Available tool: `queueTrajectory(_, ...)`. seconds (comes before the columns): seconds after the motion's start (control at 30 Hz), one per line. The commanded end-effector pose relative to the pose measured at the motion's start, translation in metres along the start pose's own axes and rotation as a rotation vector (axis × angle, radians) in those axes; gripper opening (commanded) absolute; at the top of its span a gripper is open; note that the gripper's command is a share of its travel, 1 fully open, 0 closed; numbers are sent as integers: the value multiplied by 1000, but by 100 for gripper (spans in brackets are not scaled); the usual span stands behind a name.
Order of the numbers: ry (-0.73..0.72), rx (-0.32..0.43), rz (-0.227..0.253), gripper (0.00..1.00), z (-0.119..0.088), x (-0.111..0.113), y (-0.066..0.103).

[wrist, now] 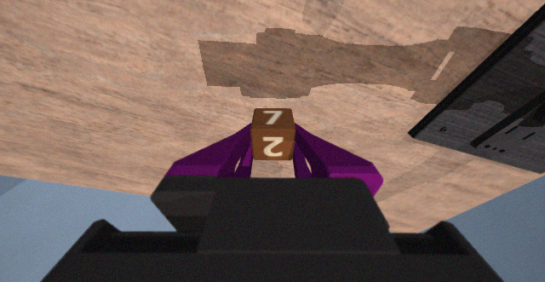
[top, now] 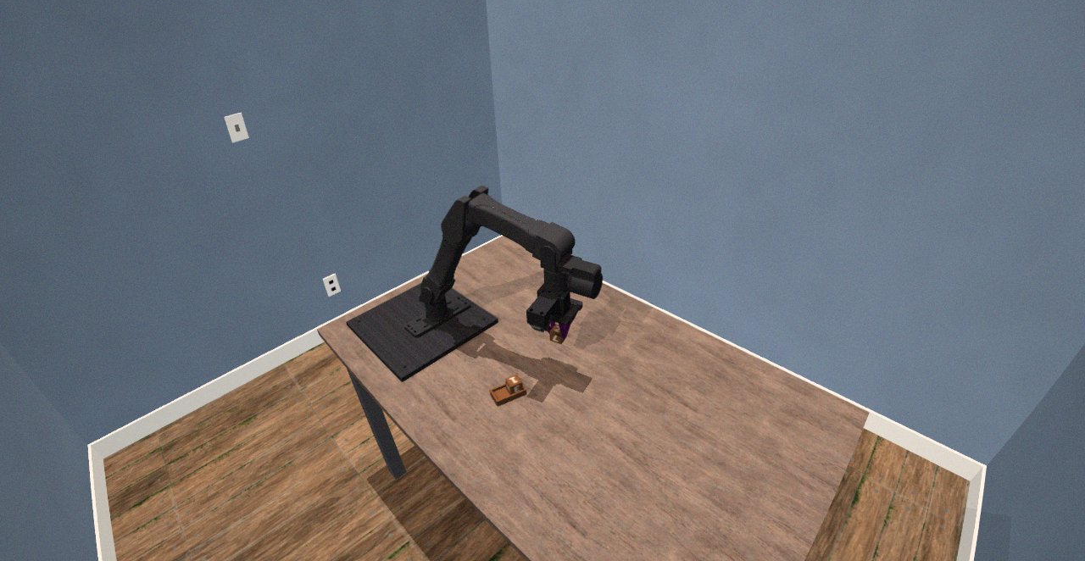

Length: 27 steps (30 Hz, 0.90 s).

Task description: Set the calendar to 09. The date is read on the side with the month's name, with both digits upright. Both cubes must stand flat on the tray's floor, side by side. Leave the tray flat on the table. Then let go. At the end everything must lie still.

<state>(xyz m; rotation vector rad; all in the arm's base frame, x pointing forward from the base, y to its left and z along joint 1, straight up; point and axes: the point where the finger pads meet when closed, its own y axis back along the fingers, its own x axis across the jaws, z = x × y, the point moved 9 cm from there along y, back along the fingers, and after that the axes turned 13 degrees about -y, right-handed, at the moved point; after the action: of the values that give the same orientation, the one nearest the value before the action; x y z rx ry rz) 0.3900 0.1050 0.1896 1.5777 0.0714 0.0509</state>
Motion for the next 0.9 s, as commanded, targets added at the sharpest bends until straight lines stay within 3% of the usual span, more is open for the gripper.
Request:
queueTrajectory(0.0,54,-9,20,27,4,1,7)
queueTrajectory(0.2,333,-12,18,27,16,2,7)
queueTrajectory(0.4,526,-14,17,27,24,3,7)
queueTrajectory(0.47,526,-14,17,27,24,3,7)
queueTrajectory(0.87,950,-18,14,27,43,4,8)
